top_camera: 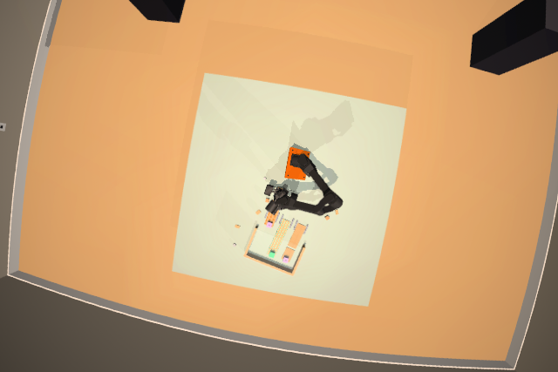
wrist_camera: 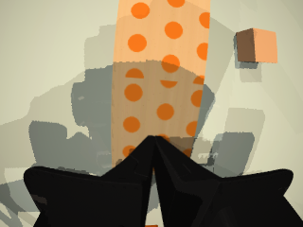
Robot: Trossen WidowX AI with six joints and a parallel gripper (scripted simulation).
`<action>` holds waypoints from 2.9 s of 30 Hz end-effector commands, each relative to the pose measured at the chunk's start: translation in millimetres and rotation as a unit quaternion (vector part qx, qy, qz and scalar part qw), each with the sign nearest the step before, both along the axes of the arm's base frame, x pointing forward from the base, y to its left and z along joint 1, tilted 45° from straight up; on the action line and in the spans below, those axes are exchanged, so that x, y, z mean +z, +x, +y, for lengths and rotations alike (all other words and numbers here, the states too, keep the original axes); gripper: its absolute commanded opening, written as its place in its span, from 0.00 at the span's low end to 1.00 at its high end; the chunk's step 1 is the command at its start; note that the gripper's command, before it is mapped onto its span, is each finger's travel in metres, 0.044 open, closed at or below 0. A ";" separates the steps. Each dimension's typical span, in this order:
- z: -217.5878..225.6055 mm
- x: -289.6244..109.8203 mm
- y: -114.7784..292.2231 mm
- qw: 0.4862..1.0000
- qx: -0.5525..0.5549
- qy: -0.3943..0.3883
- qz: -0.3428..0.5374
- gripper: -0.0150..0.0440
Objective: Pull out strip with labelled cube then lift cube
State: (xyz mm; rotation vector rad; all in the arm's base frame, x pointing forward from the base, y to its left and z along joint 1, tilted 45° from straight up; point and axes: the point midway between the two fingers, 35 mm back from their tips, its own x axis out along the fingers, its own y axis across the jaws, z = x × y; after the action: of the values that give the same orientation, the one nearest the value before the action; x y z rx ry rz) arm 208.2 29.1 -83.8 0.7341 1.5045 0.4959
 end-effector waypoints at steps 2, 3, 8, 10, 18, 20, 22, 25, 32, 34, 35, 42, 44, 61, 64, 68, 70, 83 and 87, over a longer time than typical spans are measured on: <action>5.4 -1.7 -10.1 1.000 0.009 0.002 0.013 0.25; 5.4 -1.7 -10.1 1.000 0.009 0.002 0.013 0.25; 5.4 -1.7 -10.1 1.000 0.009 0.002 0.013 0.25; 5.4 -1.7 -10.1 1.000 0.009 0.002 0.013 0.25; 5.4 -1.7 -10.1 1.000 0.009 0.002 0.013 0.25; 5.4 -1.7 -10.1 1.000 0.009 0.002 0.013 0.25; 5.4 -1.7 -10.1 1.000 0.009 0.002 0.013 0.25; -11.4 9.7 1.1 1.000 0.003 -0.001 0.005 0.25; -30.6 29.6 1.0 1.000 0.009 0.000 0.012 0.25; -30.7 28.1 7.8 1.000 0.013 0.000 0.008 0.34; -31.2 27.8 12.8 1.000 0.016 0.000 0.005 0.39; -35.8 26.9 39.7 1.000 0.023 0.000 -0.002 0.70; -37.4 27.0 46.9 1.000 0.023 0.000 -0.003 0.79; -50.7 27.2 107.5 1.000 0.023 -0.001 -0.005 1.00; -52.9 27.3 118.1 1.000 0.023 -0.001 -0.005 1.00; -56.0 27.5 132.7 1.000 0.023 -0.001 -0.006 1.00; -57.8 27.3 139.9 1.000 0.023 -0.001 -0.006 1.00; -65.4 28.0 188.3 1.000 0.023 -0.001 -0.008 1.00; -66.2 27.8 202.1 1.000 0.023 -0.001 -0.008 1.00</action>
State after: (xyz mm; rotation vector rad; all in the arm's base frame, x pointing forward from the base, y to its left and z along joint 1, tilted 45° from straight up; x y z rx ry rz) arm 399.6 -38.8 -55.6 0.6884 1.5049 0.5313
